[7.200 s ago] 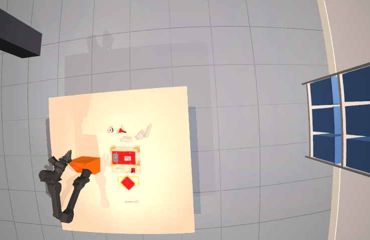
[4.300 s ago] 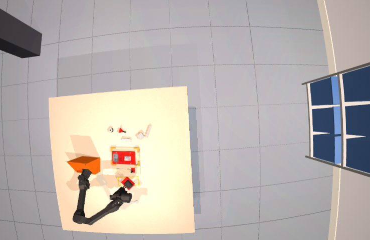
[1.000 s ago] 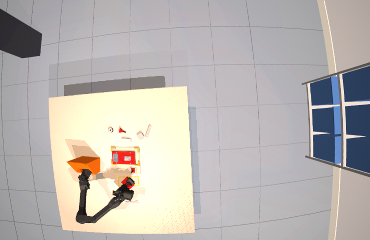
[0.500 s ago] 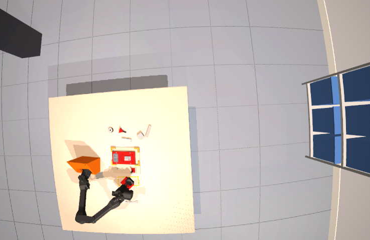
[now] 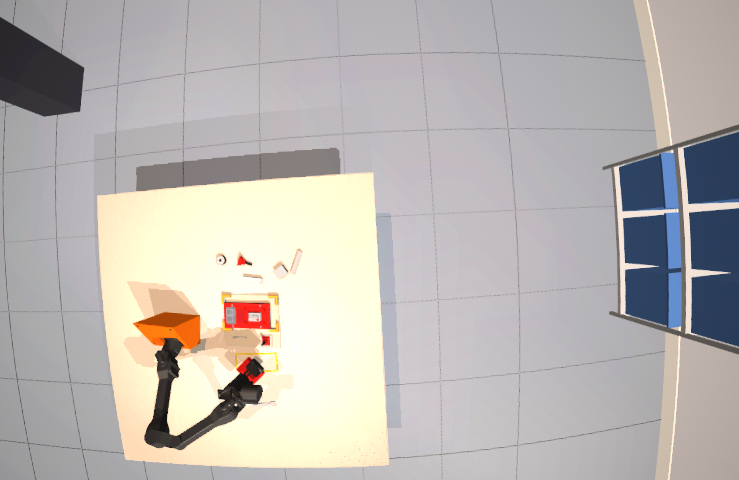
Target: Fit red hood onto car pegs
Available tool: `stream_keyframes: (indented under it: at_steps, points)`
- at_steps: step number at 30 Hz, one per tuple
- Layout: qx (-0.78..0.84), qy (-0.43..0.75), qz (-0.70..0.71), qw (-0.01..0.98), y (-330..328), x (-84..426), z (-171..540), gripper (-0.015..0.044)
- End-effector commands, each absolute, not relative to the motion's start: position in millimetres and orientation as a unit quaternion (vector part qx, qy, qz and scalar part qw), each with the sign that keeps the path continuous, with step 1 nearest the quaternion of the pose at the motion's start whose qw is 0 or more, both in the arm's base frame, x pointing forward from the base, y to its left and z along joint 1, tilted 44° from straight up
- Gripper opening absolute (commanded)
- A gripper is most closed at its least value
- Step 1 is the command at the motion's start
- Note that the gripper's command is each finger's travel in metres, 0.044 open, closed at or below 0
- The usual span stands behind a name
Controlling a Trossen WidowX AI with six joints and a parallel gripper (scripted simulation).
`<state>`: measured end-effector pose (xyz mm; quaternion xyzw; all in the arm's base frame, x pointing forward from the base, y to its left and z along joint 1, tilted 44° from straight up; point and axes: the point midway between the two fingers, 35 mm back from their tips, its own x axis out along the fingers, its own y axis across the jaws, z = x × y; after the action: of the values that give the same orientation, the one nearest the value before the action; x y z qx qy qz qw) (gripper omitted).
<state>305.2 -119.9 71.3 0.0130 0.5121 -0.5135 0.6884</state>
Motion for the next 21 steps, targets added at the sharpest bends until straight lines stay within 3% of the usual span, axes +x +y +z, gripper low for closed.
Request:
stream_keyframes:
  at_steps: [1,21]
  points:
    - [0.015,0.507,-0.514,0.691,-110,308,84,0.0]
    - [-0.012,0.531,-0.492,0.69,-83,312,87,0.0]
